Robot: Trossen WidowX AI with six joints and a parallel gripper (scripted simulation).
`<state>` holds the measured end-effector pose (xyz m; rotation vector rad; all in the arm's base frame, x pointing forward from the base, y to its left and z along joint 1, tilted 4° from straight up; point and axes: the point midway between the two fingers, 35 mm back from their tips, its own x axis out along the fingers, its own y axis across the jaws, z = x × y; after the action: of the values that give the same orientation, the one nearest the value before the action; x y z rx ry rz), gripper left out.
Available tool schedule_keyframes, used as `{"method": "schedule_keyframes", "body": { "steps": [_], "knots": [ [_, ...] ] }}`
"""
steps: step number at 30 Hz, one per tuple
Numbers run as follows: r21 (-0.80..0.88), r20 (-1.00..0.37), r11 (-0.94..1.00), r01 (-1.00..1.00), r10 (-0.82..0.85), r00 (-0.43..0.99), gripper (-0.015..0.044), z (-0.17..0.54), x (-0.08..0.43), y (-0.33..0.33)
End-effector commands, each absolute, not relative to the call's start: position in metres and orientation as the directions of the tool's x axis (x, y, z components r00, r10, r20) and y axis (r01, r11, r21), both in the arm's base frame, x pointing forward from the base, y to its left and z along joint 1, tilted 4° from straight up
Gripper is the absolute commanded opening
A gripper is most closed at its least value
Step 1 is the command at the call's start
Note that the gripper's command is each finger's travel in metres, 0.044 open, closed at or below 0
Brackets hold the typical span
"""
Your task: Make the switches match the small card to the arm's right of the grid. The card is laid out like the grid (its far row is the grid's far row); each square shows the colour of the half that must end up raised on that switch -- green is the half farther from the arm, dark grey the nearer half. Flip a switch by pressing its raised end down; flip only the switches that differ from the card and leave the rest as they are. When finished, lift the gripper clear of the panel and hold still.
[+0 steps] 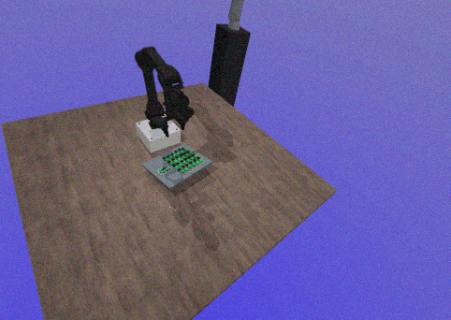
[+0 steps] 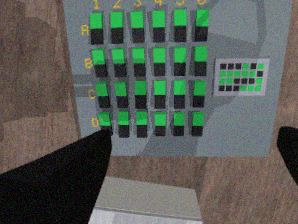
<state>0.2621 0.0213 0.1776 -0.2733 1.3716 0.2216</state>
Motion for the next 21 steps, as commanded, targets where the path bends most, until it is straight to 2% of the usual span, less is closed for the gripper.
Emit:
{"method": "schedule_keyframes", "body": {
  "steps": [1, 7, 15, 21],
  "knots": [
    [-0.062, -0.983, 0.947, -0.315, -0.003, 0.185, 0.0374, 0.177, 0.263, 0.022],
    [-0.054, -0.985, 0.932, -0.358, 0.009, 0.173, 0.0216, 0.139, 0.293, 0.048],
    [-0.059, -0.986, 0.953, -0.296, -0.008, 0.169, 0.0006, 0.086, 0.327, 0.083],
    [-0.059, -0.988, 0.953, -0.296, -0.014, 0.153, 0.0000, 0.063, 0.332, 0.083]
  ]
}}
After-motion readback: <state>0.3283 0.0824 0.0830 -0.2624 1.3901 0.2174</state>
